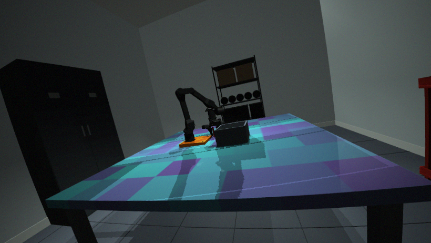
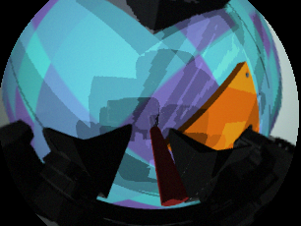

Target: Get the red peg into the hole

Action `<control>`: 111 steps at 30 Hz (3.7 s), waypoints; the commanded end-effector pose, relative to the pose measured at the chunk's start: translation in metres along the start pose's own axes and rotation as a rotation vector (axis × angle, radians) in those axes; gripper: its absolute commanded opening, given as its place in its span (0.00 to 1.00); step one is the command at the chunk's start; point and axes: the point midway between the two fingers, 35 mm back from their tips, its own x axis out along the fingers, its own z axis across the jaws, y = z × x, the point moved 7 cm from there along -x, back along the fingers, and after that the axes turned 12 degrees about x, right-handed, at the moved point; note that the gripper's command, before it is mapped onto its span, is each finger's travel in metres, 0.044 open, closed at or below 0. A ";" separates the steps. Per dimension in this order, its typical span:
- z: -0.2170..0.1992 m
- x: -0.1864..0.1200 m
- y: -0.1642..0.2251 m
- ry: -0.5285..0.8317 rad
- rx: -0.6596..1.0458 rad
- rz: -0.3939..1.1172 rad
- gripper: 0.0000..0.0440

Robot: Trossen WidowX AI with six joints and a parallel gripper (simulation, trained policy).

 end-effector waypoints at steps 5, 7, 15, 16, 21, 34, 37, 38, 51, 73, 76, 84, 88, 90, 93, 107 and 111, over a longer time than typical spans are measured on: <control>0.002 0.005 0.001 0.048 -0.001 0.000 0.08; 0.004 0.006 0.002 0.056 -0.003 -0.002 0.00; 0.012 -0.030 -0.008 0.003 -0.029 -0.061 0.00; 0.013 -0.035 -0.009 -0.004 -0.030 -0.067 0.00; 0.016 -0.061 -0.017 -0.045 -0.018 -0.094 0.00; 0.027 -0.106 -0.051 -0.127 0.119 -0.179 0.01; 0.032 -0.111 -0.062 -0.140 0.159 -0.201 0.00; 0.033 -0.112 -0.067 -0.144 0.172 -0.208 0.00; 0.046 -0.116 -0.126 -0.165 0.297 -0.288 0.00; 0.050 -0.076 -0.216 -0.123 0.246 -0.287 0.01; 0.050 -0.070 -0.222 -0.117 0.215 -0.271 0.00; 0.050 -0.049 -0.231 -0.102 0.132 -0.218 0.03; 0.050 -0.041 -0.233 -0.092 0.104 -0.187 0.21; 0.050 -0.039 -0.236 -0.086 0.101 -0.174 0.33; 0.047 -0.041 -0.241 -0.068 0.088 -0.170 0.37; 0.066 -0.077 -0.267 -0.095 0.059 -0.125 0.44; 0.074 -0.087 -0.274 -0.091 0.065 -0.100 0.46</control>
